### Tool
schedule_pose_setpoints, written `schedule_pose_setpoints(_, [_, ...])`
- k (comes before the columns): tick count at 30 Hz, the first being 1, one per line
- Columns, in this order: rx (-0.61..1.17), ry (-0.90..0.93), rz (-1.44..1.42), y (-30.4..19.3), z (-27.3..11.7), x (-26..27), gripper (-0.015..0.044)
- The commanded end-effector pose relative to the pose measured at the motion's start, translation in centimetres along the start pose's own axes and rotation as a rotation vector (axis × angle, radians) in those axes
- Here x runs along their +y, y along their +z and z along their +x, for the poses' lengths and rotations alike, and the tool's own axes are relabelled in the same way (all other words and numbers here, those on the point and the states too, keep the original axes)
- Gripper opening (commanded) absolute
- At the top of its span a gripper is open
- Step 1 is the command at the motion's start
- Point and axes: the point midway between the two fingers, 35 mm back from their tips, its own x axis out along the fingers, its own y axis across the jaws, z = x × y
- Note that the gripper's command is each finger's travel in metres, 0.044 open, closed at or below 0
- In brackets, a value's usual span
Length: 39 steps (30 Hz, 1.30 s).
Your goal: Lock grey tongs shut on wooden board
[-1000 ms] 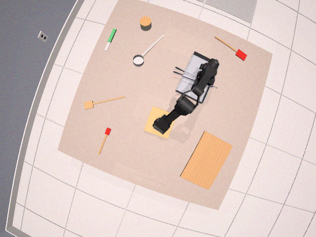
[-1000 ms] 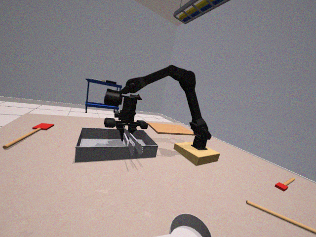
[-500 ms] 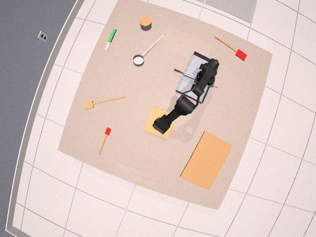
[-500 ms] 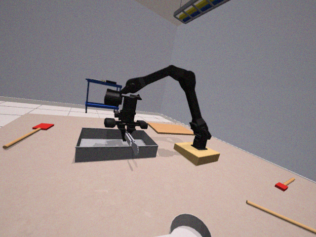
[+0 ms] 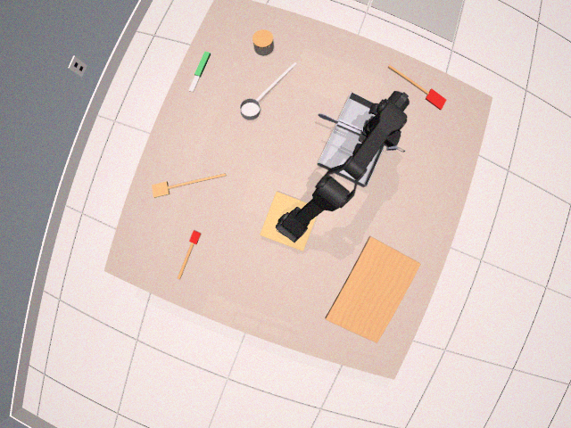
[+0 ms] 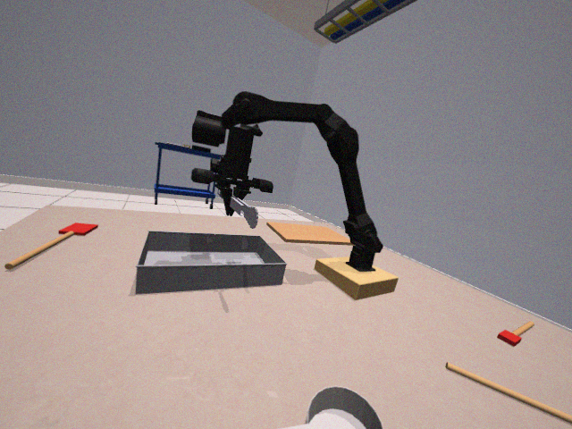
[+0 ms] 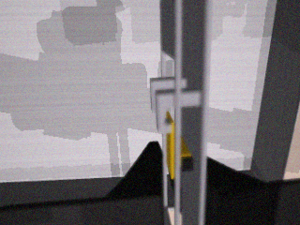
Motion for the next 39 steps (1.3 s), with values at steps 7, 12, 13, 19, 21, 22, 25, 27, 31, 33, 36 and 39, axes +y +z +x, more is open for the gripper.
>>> schedule_pose_setpoints(7, [-0.006, 0.000, 0.002, -0.1, -2.2, -0.4, -0.0150])
schedule_pose_setpoints(12, [0.001, -0.008, -0.005, -0.1, -1.7, -0.4, -0.0150])
schedule_pose_setpoints(13, [0.001, -0.008, -0.011, 0.1, -1.7, -0.5, -0.0150])
schedule_pose_setpoints(19, [-0.001, -0.008, -0.094, 3.0, -1.8, -1.4, -0.0150])
schedule_pose_setpoints(21, [-0.002, -0.007, -0.130, 4.2, -1.8, -1.9, -0.0150])
schedule_pose_setpoints(22, [-0.002, -0.007, -0.149, 4.8, -1.8, -2.1, -0.0150])
schedule_pose_setpoints(25, [-0.005, -0.010, -0.198, 6.5, -1.8, -3.0, -0.0150])
schedule_pose_setpoints(27, [-0.005, -0.010, -0.234, 7.7, -1.8, -3.6, -0.0150])
schedule_pose_setpoints(31, [-0.007, -0.011, -0.300, 9.9, -1.9, -4.8, -0.0150])
schedule_pose_setpoints(33, [-0.009, -0.011, -0.336, 10.9, -1.9, -5.5, -0.0150])
schedule_pose_setpoints(36, [-0.009, -0.011, -0.384, 12.4, -2.0, -6.5, -0.0150])
schedule_pose_setpoints(39, [-0.010, -0.012, -0.439, 13.9, -2.1, -7.6, -0.0150])
